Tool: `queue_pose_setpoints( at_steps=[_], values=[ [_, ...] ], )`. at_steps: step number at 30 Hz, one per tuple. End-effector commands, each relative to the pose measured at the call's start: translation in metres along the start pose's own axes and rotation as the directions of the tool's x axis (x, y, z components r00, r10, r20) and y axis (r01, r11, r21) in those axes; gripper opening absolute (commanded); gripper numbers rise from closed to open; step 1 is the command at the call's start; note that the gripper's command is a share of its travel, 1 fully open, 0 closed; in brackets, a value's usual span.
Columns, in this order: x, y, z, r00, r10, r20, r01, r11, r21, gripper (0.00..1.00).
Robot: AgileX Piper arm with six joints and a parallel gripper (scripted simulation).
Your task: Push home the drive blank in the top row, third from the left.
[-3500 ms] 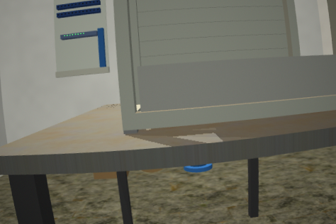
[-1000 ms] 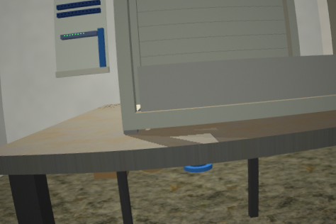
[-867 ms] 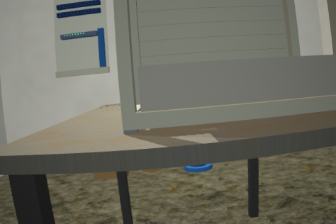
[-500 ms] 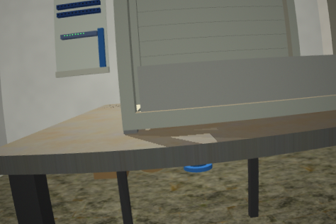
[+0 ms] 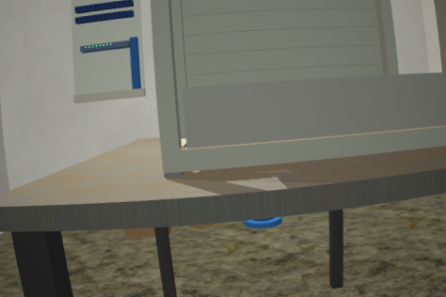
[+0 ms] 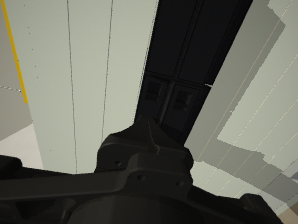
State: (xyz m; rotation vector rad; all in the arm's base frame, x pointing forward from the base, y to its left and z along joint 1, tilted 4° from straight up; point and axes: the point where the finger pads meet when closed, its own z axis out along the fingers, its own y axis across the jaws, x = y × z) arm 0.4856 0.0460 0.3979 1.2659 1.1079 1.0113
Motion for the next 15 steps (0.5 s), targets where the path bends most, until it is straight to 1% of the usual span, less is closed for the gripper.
queue_pose_setpoints(
  at_steps=[1,15],
  values=[
    [0.0,0.0,0.002,1.0,-0.002,0.0,0.002,1.0,0.0,0.0],
    [0.0,-0.001,0.012,1.0,-0.002,0.0,0.002,1.0,0.0,0.0]
  ],
)
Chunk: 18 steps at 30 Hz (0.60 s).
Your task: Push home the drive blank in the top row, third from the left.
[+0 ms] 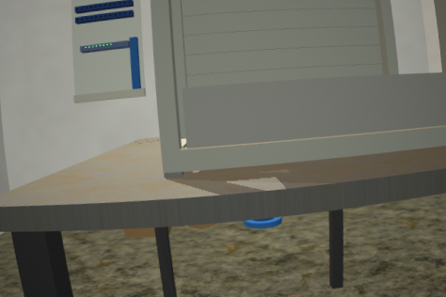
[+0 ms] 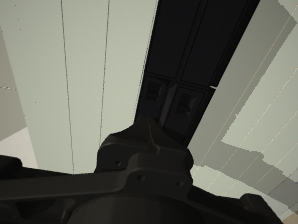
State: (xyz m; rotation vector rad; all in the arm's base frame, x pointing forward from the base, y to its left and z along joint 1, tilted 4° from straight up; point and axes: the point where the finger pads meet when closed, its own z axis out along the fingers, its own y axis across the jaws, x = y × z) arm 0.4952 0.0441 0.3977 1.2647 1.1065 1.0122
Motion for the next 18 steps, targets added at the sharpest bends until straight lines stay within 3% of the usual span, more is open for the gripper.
queue_pose_setpoints(
  at_steps=[1,18],
  values=[
    [0.0003,-0.0012,0.0023,1.0,-0.002,0.0,0.002,1.0,0.002,0.0],
    [0.0004,-0.0021,0.0053,1.0,-0.002,0.0,0.002,1.0,0.002,0.0]
  ],
)
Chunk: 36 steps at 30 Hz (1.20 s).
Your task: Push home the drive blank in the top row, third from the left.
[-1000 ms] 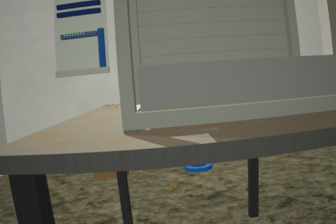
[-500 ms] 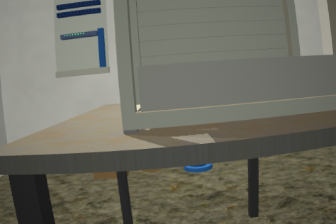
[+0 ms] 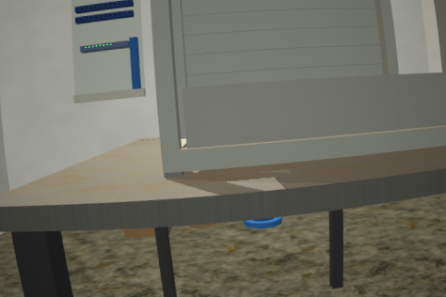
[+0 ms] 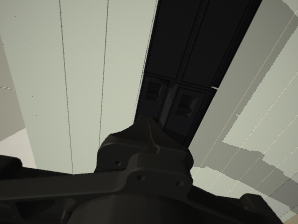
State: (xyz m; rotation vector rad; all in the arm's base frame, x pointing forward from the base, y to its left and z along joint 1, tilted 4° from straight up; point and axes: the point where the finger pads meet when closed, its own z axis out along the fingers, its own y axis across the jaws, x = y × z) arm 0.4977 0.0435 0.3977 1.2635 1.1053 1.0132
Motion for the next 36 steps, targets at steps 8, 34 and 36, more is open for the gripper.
queue_pose_setpoints(
  at_steps=[8,34,36],
  values=[
    [0.0004,-0.0024,0.0038,1.0,-0.002,0.0,0.002,1.0,0.003,0.0],
    [0.0006,-0.0039,0.0086,1.0,-0.002,0.0,0.002,1.0,0.003,0.0],
    [0.0006,-0.0039,0.0086,1.0,-0.002,0.0,0.002,1.0,0.003,0.0]
  ],
)
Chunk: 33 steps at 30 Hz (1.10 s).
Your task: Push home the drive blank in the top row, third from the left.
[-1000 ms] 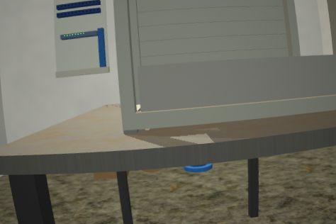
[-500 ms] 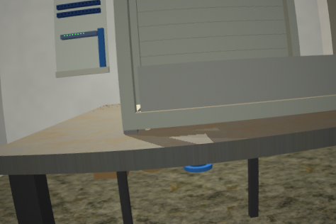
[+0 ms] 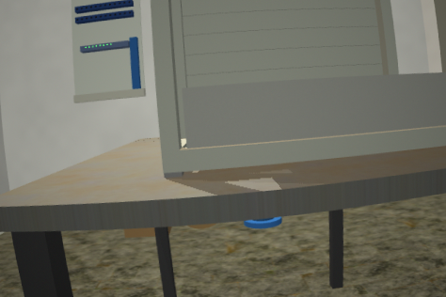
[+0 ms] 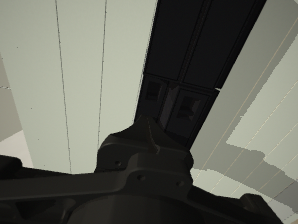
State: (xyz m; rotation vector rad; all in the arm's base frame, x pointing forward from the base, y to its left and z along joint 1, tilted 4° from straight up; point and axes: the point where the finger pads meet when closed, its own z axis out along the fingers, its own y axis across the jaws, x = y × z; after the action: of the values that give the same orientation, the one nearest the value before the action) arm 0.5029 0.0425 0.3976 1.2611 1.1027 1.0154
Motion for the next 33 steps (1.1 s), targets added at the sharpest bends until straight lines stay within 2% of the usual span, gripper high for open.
queue_pose_setpoints(
  at_steps=[1,33],
  values=[
    [0.0005,-0.0039,0.0033,1.0,-0.003,0.0,0.003,1.0,0.007,0.0],
    [0.0007,-0.0057,0.0092,1.0,-0.003,0.0,0.003,1.0,0.007,0.0]
  ],
)
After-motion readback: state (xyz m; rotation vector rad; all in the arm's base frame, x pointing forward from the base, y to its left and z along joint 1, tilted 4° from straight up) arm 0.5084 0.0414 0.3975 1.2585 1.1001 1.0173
